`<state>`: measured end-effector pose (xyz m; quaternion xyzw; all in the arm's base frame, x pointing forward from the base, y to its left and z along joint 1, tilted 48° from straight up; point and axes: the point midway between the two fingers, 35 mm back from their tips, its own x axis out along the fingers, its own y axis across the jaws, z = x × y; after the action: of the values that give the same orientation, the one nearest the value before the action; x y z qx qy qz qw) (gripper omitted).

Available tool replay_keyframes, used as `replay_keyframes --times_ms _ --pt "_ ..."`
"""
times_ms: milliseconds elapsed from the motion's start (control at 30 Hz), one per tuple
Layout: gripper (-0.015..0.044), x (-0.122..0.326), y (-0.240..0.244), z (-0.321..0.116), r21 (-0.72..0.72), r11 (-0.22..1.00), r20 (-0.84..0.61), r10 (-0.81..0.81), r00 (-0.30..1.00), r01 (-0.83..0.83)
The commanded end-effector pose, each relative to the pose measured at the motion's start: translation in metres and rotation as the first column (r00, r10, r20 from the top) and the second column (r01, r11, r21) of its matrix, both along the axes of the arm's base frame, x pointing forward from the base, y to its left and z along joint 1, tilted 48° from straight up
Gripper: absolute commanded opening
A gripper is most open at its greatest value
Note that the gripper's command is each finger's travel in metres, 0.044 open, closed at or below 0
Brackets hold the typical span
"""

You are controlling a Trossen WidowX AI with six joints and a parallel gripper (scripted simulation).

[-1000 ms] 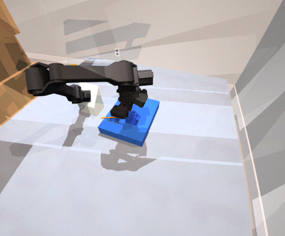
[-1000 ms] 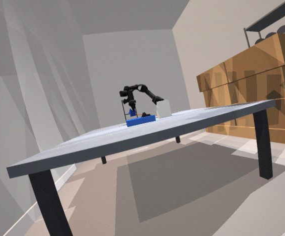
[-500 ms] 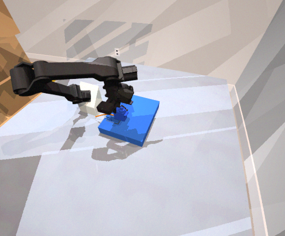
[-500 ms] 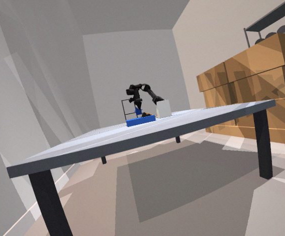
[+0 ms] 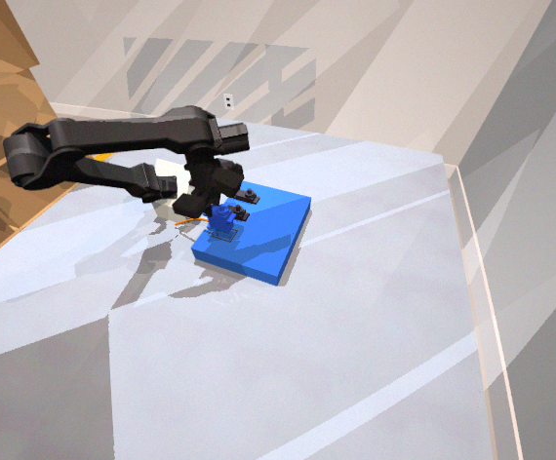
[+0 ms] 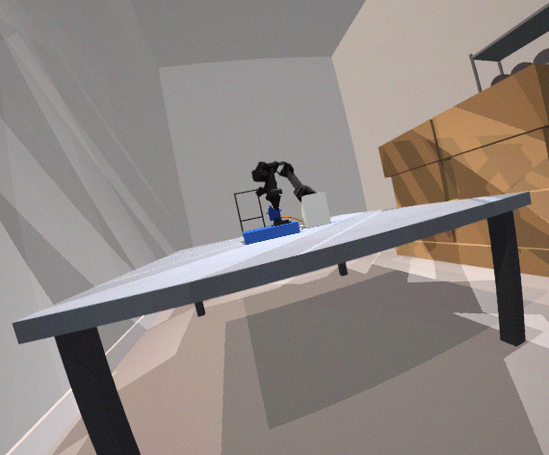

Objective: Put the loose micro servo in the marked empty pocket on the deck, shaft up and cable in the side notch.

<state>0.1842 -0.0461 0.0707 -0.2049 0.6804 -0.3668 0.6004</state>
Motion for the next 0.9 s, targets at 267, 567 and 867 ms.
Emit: replay_keyframes --times_ms 267,567,867 --pt "0.0000 -0.005 -0.012 -0.011 0.000 1.000 0.002 0.000 1.000 0.000" --pt "0.0000 -0.006 -0.013 -0.011 0.000 1.000 0.002 0.000 1.000 0.000" --pt "0.0000 -0.007 -0.017 -0.015 0.000 1.000 0.002 0.000 1.000 0.000"
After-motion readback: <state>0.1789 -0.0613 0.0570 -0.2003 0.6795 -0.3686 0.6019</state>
